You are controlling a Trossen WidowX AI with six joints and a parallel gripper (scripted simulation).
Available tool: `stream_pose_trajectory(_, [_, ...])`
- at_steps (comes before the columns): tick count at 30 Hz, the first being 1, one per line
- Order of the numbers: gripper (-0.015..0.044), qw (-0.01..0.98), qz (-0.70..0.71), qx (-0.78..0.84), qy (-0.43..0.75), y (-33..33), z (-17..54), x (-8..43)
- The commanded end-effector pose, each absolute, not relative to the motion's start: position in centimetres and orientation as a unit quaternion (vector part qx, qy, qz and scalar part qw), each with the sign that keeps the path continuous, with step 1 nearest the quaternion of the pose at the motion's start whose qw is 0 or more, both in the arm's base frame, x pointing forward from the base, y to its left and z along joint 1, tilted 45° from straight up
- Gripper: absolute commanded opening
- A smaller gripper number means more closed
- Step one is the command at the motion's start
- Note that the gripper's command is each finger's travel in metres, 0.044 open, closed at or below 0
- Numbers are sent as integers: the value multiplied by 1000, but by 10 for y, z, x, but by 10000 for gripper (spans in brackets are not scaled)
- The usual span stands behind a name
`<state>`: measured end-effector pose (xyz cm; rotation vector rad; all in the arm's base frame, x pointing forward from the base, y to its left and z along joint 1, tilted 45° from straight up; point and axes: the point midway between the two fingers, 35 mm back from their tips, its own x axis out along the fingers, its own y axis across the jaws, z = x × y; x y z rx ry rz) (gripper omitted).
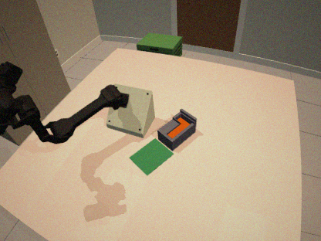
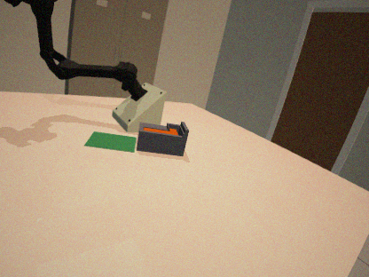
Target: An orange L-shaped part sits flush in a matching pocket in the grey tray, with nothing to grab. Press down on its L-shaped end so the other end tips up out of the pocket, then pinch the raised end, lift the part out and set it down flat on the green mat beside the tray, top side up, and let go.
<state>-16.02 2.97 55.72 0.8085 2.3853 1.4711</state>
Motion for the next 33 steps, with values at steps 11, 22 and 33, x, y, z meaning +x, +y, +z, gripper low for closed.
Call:
stream_pose_trajectory(11, [180, -116, 146, 425, 886, 144, 587, -65])
stream_pose_trajectory(22, [180, -418, -277, 491, 712, 254, 549, 73])
stream_pose_trajectory(33, [180, -621, -494, 478, 376, 302, 442, 199])
